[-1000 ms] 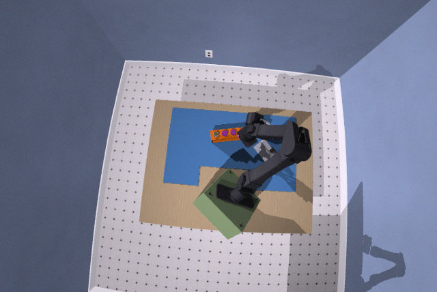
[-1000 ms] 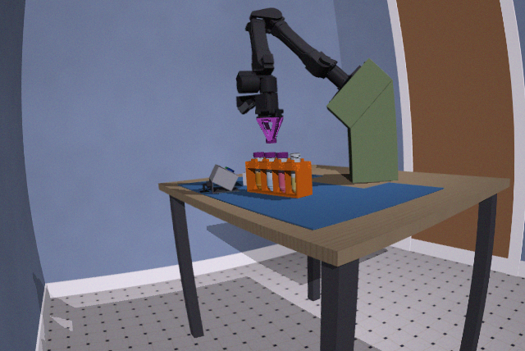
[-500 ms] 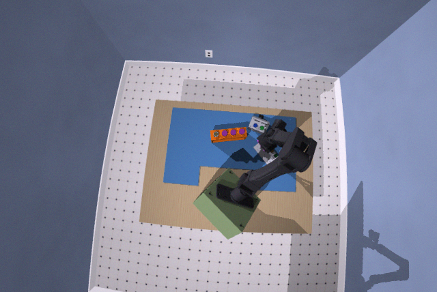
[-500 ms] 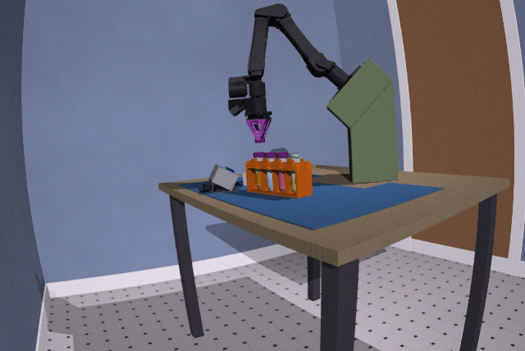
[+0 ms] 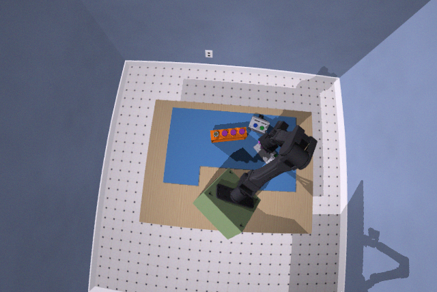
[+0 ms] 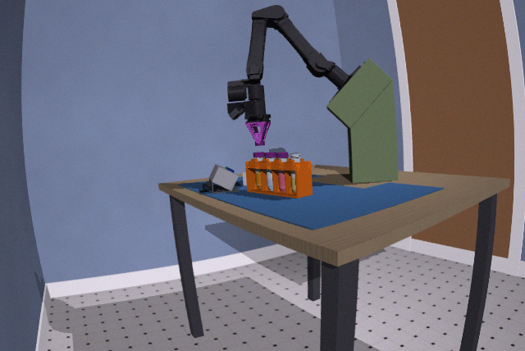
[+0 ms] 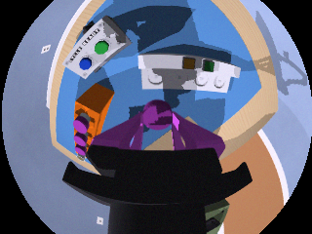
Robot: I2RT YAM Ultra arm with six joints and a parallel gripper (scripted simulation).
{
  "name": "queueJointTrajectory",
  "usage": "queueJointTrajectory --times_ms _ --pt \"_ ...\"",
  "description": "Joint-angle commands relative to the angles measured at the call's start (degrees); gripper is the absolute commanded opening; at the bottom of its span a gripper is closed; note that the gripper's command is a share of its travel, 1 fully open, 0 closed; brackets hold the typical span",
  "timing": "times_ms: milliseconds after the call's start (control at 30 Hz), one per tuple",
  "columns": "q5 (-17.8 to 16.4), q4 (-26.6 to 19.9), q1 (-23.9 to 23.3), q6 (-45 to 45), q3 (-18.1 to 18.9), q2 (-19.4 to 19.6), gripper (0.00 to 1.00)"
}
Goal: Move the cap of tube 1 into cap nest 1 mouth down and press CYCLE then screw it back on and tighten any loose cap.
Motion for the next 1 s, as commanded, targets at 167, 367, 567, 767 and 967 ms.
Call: queueJointTrajectory --times_ms 167,367,567,767,967 --pt "-1.05 8.64 -1.14 -1.17 1.07 8.16 0.00" --pt "-1.67 14.52 -2.03 -1.82 2.84 15.72 0.00" --pt "-2.02 17.56 -2.54 -2.19 4.88 20.75 0.00" --pt "-2.51 21.83 -3.25 -2.71 8.04 28.12 0.00" --pt "-2.55 22.12 -3.30 -2.75 8.42 28.79 0.00"
